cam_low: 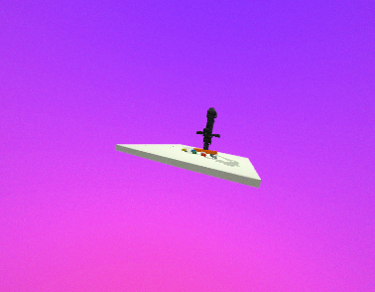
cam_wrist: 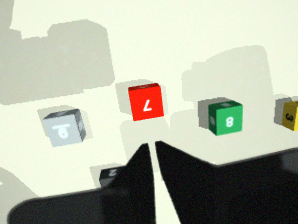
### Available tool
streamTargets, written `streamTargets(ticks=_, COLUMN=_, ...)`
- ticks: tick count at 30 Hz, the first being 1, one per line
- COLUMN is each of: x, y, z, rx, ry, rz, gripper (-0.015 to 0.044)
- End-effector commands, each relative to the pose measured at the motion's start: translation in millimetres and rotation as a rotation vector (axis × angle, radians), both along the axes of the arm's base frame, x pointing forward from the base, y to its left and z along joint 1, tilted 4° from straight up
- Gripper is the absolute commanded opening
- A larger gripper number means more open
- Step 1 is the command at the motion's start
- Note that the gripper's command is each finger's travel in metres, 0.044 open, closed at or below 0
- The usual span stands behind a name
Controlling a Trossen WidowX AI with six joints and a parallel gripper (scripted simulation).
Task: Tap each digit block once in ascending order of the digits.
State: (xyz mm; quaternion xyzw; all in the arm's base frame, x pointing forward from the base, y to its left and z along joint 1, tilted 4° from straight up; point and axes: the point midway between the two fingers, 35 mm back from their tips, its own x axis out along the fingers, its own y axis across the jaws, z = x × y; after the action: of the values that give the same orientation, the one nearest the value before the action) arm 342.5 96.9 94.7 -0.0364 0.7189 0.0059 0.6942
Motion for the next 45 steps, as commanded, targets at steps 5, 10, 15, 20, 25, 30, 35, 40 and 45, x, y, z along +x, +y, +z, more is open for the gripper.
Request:
streamTargets(ticks=5, x=-1.5, y=-10.9, z=33.1, rx=0.006, ry=-0.025, rz=-0.007, gripper=0.0020)
streamTargets(ticks=10, x=-24.1, y=-81.5, z=35.4, rx=0.000, ry=-0.024, rz=-0.007, gripper=0.0020)
streamTargets(ticks=15, x=-25.3, y=-84.1, z=35.4, rx=-0.001, ry=-0.023, rz=-0.007, gripper=0.0020)
streamTargets(ticks=20, x=-22.7, y=-85.4, z=1.7, rx=-0.001, ry=-0.024, rz=-0.007, gripper=0.0020)
streamTargets(ticks=25, x=-26.4, y=-87.7, z=-45.5, rx=-0.001, ry=-0.023, rz=-0.007, gripper=0.0020)
streamTargets(ticks=30, x=-26.4, y=-87.7, z=-45.5, rx=-0.001, ry=-0.023, rz=-0.007, gripper=0.0020)
streamTargets(ticks=35, x=-26.2, y=-88.0, z=-51.0, rx=-0.001, ry=-0.023, rz=-0.007, gripper=0.0020)
streamTargets(ticks=40, x=-26.2, y=-88.3, z=-59.0, rx=-0.001, ry=-0.023, rz=-0.007, gripper=0.0020)
streamTargets(ticks=45, x=-26.4, y=-88.7, z=-67.0, rx=-0.001, ry=-0.023, rz=-0.007, gripper=0.0020)
